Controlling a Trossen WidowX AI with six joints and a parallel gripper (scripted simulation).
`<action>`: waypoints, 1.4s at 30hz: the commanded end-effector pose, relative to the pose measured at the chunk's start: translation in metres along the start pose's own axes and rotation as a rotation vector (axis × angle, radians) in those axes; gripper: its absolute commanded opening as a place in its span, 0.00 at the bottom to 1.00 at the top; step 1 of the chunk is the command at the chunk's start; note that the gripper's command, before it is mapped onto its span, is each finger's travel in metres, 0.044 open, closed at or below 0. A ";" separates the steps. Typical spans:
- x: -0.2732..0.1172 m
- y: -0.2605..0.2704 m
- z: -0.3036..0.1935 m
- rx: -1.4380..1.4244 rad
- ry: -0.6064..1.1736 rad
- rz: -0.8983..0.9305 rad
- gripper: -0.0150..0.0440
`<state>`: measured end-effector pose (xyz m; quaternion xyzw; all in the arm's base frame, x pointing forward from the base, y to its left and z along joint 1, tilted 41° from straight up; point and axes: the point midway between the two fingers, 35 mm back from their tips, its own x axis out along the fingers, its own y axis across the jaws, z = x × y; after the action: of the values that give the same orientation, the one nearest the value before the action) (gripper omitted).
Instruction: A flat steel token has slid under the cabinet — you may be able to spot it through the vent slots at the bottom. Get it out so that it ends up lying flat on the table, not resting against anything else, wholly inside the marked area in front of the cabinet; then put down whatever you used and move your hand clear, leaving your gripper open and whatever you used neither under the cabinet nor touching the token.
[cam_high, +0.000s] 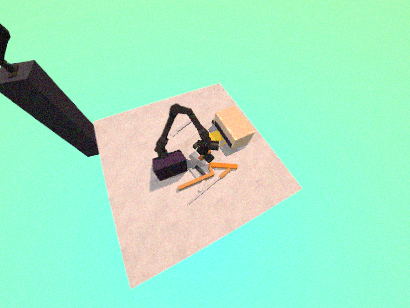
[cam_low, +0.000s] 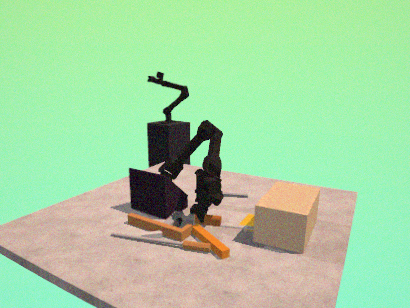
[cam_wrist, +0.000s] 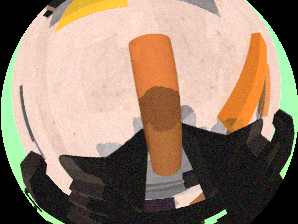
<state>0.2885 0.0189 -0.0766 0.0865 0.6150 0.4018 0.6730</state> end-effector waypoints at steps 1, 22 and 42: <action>0.001 0.000 -0.008 0.000 0.002 0.002 0.25; 0.001 -0.002 -0.045 0.001 0.003 0.001 0.25; -0.001 -0.004 -0.046 -0.083 0.001 0.000 0.25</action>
<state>0.2486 -0.0018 -0.0892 0.0684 0.6041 0.4178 0.6752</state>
